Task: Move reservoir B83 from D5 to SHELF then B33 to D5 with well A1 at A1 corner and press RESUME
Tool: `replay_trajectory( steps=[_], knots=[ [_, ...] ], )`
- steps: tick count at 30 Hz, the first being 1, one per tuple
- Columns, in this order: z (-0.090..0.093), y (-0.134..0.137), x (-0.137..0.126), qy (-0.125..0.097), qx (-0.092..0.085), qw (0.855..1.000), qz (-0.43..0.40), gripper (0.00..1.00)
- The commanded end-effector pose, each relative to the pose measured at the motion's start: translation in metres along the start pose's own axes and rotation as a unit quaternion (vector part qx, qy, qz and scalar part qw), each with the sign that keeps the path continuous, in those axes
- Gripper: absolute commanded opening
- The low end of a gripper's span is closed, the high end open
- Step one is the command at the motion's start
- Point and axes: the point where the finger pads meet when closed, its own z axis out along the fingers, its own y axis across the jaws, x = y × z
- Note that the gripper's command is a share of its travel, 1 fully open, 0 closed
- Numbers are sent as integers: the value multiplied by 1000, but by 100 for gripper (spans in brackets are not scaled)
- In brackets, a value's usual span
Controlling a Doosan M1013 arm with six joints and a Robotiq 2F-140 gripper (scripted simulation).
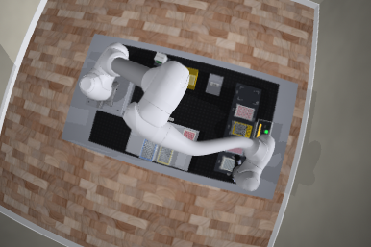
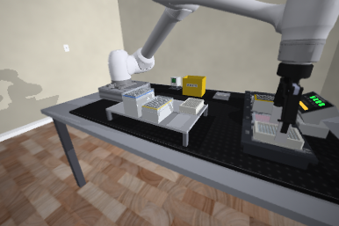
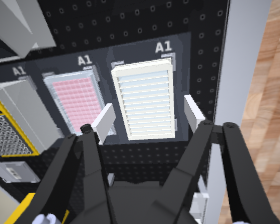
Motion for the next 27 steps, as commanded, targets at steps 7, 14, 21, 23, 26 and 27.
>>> replay_trajectory(
  steps=[7,14,21,23,26,27],
  knots=[
    [-21,2,2,4,-1,1000,1,77],
    [-33,2,2,4,-1,1000,1,77],
    [-43,2,2,4,-1,1000,1,77],
    [-44,2,2,4,-1,1000,1,77],
    [-49,2,2,4,-1,1000,1,77],
    [-51,2,2,4,-1,1000,1,77]
  ],
)
